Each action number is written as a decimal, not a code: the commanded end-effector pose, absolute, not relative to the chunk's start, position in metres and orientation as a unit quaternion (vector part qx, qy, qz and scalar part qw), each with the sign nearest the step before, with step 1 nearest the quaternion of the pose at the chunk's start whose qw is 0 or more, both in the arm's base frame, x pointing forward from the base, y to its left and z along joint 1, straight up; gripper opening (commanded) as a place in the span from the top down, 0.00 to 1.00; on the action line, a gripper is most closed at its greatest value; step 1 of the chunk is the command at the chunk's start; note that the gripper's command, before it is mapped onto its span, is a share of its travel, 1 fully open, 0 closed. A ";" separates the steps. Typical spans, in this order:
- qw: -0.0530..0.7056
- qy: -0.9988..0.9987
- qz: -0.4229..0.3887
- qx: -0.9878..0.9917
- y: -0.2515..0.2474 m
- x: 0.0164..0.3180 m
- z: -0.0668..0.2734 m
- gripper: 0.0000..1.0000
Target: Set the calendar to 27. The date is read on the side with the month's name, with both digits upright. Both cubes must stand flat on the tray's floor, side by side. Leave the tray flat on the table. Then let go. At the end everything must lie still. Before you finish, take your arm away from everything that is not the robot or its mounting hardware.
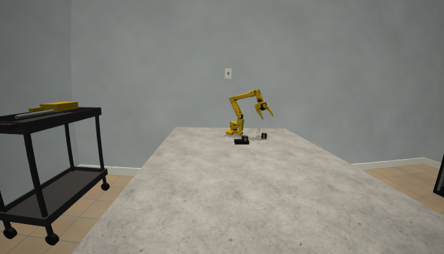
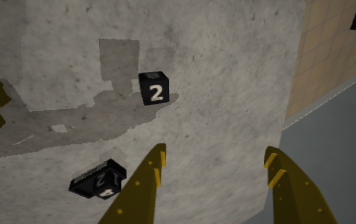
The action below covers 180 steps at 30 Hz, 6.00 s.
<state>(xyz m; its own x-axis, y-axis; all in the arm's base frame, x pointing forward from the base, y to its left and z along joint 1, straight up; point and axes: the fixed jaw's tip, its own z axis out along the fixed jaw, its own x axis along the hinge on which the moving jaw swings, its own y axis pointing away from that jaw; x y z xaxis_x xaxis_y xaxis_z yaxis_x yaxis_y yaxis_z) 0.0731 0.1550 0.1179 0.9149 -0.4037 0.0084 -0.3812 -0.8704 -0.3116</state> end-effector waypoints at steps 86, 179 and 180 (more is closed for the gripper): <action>0.009 0.204 -0.003 -0.979 0.142 0.076 0.058 0.65; 0.009 0.204 -0.003 -0.979 0.150 0.080 0.018 0.79; 0.009 0.204 -0.003 -0.979 0.150 0.080 0.018 0.80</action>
<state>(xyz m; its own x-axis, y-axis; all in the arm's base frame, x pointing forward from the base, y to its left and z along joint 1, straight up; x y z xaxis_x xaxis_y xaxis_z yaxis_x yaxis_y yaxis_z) 0.0750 0.1422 0.0130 0.9168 -0.3994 -0.0003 -0.3992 -0.9165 0.0242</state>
